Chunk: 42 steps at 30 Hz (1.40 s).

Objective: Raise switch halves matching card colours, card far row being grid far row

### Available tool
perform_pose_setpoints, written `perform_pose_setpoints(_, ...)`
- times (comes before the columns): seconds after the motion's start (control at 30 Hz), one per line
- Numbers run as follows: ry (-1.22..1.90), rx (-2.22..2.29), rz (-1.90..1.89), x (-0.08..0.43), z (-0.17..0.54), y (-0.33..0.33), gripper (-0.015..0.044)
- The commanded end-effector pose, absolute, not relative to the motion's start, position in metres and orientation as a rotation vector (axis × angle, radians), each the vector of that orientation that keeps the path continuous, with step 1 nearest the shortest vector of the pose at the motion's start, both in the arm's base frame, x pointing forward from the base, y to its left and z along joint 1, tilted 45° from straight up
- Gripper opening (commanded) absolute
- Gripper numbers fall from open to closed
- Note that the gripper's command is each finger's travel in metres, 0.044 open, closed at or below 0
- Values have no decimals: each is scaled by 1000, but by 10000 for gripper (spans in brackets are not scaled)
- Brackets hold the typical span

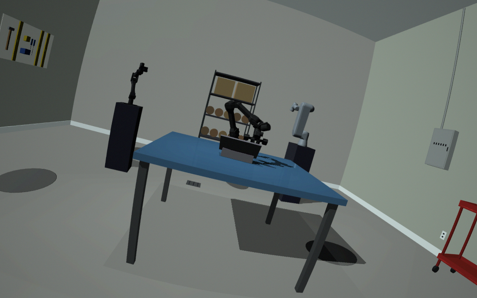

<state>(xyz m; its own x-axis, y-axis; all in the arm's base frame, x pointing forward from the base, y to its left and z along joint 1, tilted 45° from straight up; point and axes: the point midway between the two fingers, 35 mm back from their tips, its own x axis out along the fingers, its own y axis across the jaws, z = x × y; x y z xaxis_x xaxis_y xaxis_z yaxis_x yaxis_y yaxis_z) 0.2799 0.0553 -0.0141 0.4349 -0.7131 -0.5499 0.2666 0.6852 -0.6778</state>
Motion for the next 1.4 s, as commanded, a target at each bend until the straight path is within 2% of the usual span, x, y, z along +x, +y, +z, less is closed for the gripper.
perform_pose_setpoints(0.0,931,-555,-649,280,-14,55,0)
perform_pose_setpoints(1.37,931,-548,-646,279,-13,58,0)
